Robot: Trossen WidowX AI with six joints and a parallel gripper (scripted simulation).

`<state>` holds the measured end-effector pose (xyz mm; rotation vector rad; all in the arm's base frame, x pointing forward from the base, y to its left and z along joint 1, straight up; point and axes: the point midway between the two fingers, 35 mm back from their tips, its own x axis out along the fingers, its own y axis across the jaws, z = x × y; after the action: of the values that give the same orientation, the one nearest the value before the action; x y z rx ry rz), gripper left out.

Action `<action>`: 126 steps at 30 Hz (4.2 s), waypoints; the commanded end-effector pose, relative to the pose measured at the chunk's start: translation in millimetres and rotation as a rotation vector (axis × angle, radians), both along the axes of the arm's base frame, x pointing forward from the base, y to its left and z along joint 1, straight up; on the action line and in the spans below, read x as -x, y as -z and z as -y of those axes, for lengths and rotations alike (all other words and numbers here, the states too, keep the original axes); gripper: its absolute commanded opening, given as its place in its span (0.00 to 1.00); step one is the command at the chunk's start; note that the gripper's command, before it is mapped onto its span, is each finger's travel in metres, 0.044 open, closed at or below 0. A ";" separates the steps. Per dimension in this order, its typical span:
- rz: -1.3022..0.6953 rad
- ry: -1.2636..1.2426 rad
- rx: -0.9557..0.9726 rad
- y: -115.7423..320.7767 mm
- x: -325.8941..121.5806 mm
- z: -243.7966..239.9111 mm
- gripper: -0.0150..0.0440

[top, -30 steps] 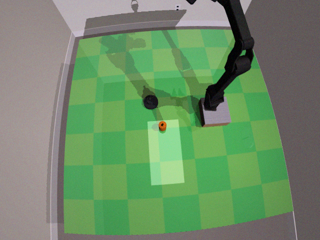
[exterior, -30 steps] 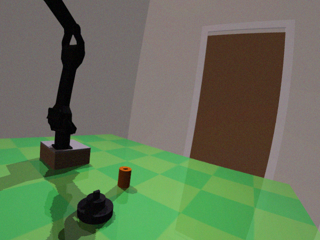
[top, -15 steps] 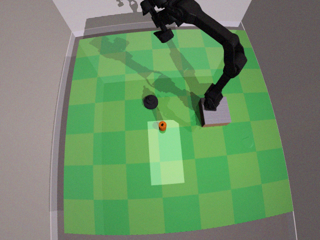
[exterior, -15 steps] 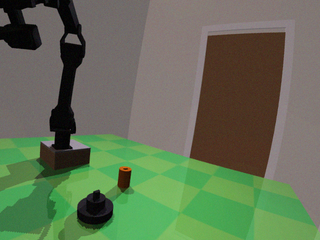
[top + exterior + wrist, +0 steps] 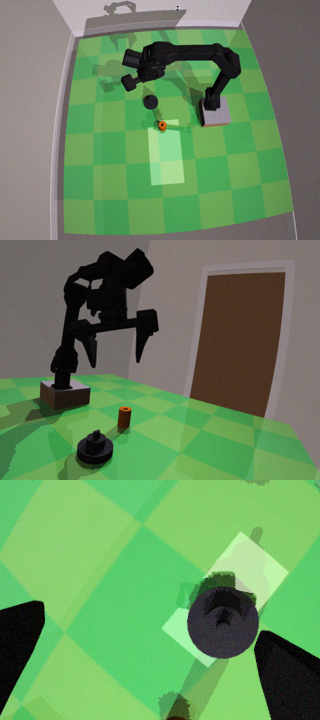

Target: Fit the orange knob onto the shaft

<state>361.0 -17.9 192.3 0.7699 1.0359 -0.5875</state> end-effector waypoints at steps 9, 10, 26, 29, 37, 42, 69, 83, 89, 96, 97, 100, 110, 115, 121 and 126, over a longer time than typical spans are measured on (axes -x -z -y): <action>-0.367 -1.107 0.172 91.7 92.8 -143.9 1.00; -0.381 -1.153 0.177 95.0 98.3 -148.0 1.00; -0.386 -1.169 0.179 136.2 101.9 -143.5 1.00; -0.386 -1.169 0.179 146.4 102.5 -143.1 1.00; -0.386 -1.168 0.179 155.4 101.5 -143.5 1.00; -0.386 -1.168 0.179 163.6 100.9 -143.8 1.00; -0.386 -1.169 0.179 206.9 101.4 -143.6 1.00; -0.386 -1.169 0.179 213.7 102.1 -143.3 0.64; -0.386 -1.169 0.179 213.7 102.1 -143.3 0.51; -0.386 -1.169 0.179 197.5 98.6 -144.9 0.26; -0.386 -1.169 0.179 190.8 97.5 -145.4 0.25; -0.385 -1.169 0.179 170.3 95.1 -146.5 0.25; -0.385 -1.169 0.179 98.6 98.8 -144.4 0.25; -0.386 -1.169 0.179 73.2 104.4 -141.6 0.25; -0.386 -1.160 0.176 74.2 102.2 -139.1 0.25; -0.387 -1.131 0.166 77.5 94.6 -130.0 0.25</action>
<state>261.0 116.0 114.4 -0.1719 1.5523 0.1821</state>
